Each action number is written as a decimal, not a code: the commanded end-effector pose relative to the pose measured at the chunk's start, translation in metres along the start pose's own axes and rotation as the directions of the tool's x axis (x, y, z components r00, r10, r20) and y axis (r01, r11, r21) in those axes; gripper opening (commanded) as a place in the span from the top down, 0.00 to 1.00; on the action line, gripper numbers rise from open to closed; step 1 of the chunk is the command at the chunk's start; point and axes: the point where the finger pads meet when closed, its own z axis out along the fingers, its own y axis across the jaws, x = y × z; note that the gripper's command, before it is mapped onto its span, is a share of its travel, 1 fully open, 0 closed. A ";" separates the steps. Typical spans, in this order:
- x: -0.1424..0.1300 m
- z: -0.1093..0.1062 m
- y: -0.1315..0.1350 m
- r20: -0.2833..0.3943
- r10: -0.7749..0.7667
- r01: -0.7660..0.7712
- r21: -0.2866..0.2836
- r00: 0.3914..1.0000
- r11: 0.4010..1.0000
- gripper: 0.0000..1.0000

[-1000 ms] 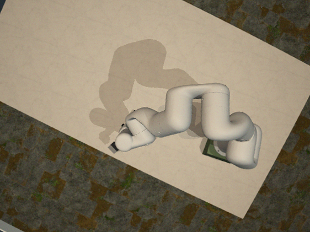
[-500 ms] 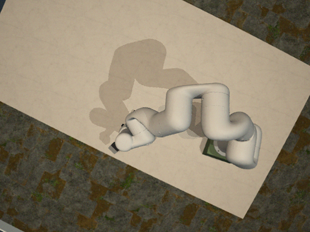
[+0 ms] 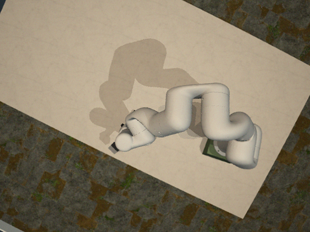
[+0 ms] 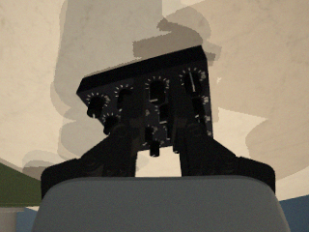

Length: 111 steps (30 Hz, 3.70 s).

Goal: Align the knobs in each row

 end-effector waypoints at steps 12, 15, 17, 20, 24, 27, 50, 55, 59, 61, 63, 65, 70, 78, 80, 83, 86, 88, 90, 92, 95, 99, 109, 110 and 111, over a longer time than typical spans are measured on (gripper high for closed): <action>0.001 -0.004 0.001 -0.003 0.000 0.000 -0.003 1.000 1.000 0.81; 0.001 -0.005 0.001 -0.003 0.000 0.000 -0.003 1.000 1.000 0.81; 0.001 -0.009 0.001 -0.003 0.000 0.000 -0.003 1.000 1.000 0.81; 0.001 -0.017 0.001 -0.003 0.000 0.000 -0.003 1.000 1.000 0.81; 0.001 -0.028 0.001 -0.003 0.000 0.000 -0.003 1.000 1.000 0.81; 0.001 -0.034 0.001 -0.003 0.000 0.000 -0.003 1.000 1.000 0.81; 0.001 -0.038 0.002 -0.003 0.044 -0.044 -0.003 0.999 0.999 0.81; -0.003 -0.041 0.007 0.000 0.240 -0.240 -0.002 0.971 0.971 0.81; -0.005 -0.042 0.011 0.001 0.366 -0.366 -0.002 0.930 0.930 0.81; -0.006 -0.043 0.013 0.001 0.427 -0.427 -0.002 0.904 0.904 0.81; -0.007 -0.044 0.014 0.001 0.485 -0.485 -0.002 0.875 0.875 0.81; -0.007 -0.045 0.015 0.001 0.513 -0.513 -0.002 0.858 0.858 0.81; -0.010 -0.048 0.020 0.001 0.647 -0.647 -0.002 0.763 0.763 0.81; -0.013 -0.052 0.027 -0.001 0.823 -0.823 -0.002 0.568 0.568 0.81; -0.014 -0.054 0.029 -0.002 0.858 -0.858 -0.001 0.513 0.513 0.81; -0.015 -0.054 0.030 -0.002 0.875 -0.875 -0.001 0.484 0.484 0.81; -0.016 -0.057 0.034 -0.004 0.931 -0.931 0.001 0.366 0.366 0.81; -0.017 -0.058 0.035 -0.004 0.942 -0.942 0.002 0.336 0.336 0.81; -0.017 -0.058 0.035 -0.004 0.943 -0.943 0.002 0.332 0.332 0.81; -0.017 -0.058 0.035 -0.004 0.943 -0.943 0.002 0.332 0.332 0.81; -0.017 -0.058 0.035 -0.004 0.943 -0.943 0.002 0.332 0.332 0.81; -0.017 -0.058 0.035 -0.004 0.943 -0.943 0.002 0.332 0.332 0.81; -0.017 -0.058 0.035 -0.004 0.943 -0.943 0.002 0.332 0.332 0.81; -0.017 -0.058 0.035 -0.004 0.943 -0.943 0.002 0.332 0.332 0.81; -0.017 -0.058 0.035 -0.004 0.943 -0.943 0.002 0.332 0.332 0.81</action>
